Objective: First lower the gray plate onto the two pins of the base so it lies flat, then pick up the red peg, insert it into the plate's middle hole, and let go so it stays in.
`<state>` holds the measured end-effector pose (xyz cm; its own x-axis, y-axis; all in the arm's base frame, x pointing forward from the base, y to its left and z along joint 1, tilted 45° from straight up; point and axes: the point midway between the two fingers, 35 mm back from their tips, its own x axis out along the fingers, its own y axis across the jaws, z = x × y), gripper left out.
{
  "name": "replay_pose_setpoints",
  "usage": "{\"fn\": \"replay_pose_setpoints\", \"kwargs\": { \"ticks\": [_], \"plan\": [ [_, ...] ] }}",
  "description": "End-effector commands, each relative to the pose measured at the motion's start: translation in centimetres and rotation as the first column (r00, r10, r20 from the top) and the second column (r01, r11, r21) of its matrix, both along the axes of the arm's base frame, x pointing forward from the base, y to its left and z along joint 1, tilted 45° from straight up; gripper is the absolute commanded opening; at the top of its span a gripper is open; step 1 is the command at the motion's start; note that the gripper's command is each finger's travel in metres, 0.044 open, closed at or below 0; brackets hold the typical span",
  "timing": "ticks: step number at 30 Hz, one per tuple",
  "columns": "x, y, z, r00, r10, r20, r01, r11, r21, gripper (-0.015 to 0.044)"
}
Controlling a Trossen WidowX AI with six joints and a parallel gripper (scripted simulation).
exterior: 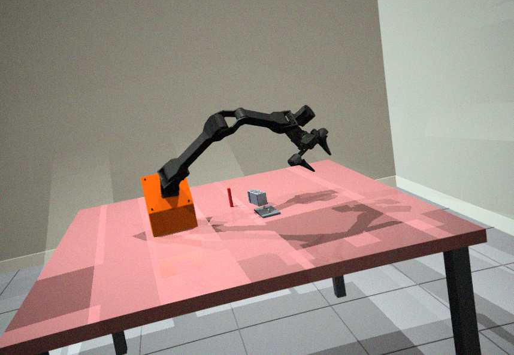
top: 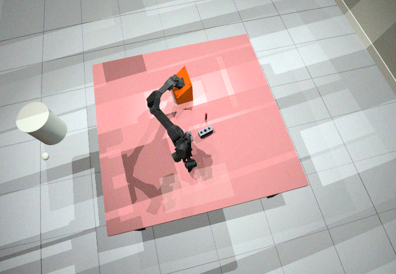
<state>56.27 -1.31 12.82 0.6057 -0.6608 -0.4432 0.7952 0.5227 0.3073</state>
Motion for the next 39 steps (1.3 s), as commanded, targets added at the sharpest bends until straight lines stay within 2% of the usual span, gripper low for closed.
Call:
{"fn": "replay_pose_setpoints", "kwargs": {
  "ticks": [1, 9, 18, 27, 32, 39],
  "plan": [
    [-3.3, 4.3, -5.2, 0.992, -0.001, -0.123, 0.014, 0.995, 0.102, 0.0440],
    [-11.6, 9.1, -11.5, 0.937, -0.084, -0.338, 0.145, 0.976, 0.161, 0.0440],
    [-21.5, 11.3, -14.1, 0.832, -0.257, -0.491, 0.320, 0.946, 0.047, 0.0440],
    [-21.7, 11.3, -14.5, 0.830, -0.260, -0.493, 0.323, 0.945, 0.044, 0.0440],
    [-21.2, 7.1, -18.7, 0.831, -0.261, -0.492, 0.323, 0.946, 0.042, 0.0440],
    [-21.2, 6.1, -19.6, 0.831, -0.262, -0.492, 0.323, 0.946, 0.042, 0.0440]
  ]
}}
